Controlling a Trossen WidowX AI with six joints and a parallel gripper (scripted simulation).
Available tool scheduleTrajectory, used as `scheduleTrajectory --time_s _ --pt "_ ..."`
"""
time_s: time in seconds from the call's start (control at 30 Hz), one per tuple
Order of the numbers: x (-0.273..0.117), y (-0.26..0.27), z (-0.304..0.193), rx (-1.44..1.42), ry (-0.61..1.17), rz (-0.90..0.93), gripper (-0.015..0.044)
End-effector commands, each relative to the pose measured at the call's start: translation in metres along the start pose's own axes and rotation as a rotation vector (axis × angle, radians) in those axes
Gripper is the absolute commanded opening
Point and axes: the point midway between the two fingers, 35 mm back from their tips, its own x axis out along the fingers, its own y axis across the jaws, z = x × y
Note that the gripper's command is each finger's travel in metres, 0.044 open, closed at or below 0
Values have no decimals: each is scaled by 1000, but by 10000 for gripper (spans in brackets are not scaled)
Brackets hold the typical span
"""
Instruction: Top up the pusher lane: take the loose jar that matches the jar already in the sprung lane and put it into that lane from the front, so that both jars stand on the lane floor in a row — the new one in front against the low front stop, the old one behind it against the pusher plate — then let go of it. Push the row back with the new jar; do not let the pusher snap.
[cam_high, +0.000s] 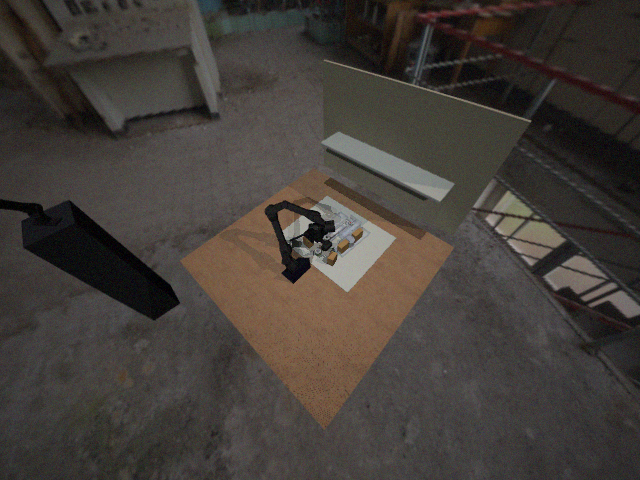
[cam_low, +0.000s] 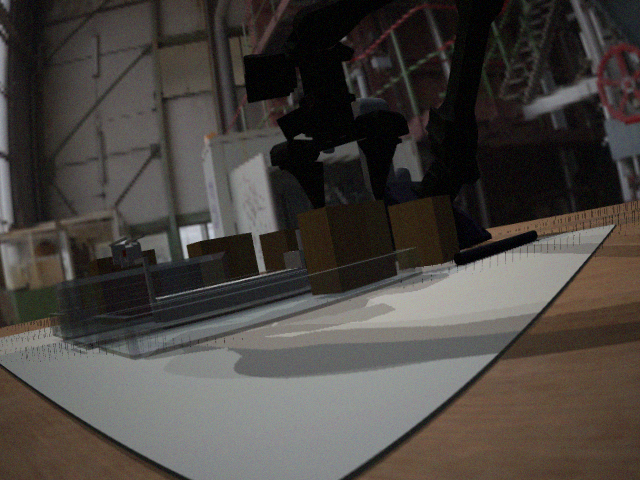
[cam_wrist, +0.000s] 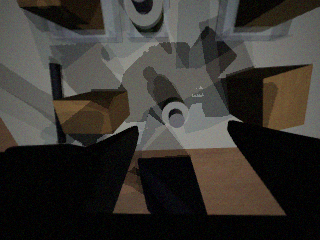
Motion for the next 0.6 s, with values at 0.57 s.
scheduleTrajectory --time_s 0.57 --pt "37 3 -2 13 7 14 440"
